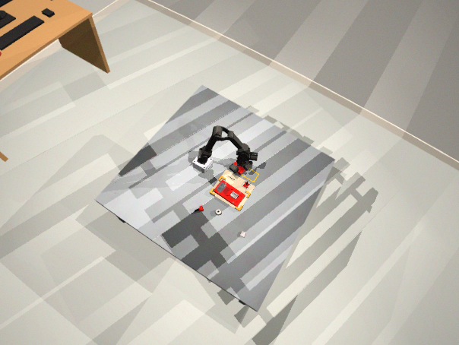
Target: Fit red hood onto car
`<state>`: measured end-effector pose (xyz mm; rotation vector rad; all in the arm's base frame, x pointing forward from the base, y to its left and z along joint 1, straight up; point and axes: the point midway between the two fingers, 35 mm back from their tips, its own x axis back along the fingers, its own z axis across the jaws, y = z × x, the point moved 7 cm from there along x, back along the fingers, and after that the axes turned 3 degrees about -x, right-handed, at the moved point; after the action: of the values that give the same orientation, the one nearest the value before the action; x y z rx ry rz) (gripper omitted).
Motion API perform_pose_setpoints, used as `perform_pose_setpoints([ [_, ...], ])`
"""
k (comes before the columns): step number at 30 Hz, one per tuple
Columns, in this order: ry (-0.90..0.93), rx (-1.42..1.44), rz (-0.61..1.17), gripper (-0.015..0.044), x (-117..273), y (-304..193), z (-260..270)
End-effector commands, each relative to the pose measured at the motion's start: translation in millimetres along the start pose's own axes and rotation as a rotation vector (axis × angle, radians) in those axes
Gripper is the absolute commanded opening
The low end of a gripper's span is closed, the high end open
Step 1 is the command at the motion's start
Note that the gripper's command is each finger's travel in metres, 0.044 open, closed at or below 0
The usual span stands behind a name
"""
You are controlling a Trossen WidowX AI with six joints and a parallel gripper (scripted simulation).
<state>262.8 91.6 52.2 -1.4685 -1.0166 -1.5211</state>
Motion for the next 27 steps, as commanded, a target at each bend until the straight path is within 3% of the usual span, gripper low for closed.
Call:
perform_pose_setpoints([
  [1, 0.0, 0.0, 0.0, 0.0216, 0.6, 0.0, 0.0],
  [9, 0.0, 0.0, 0.0, 0.0006, 9.3, 0.1, 0.1],
  [27, 0.0, 0.0, 0.0, 0.0, 55.0, 0.7, 0.2],
])
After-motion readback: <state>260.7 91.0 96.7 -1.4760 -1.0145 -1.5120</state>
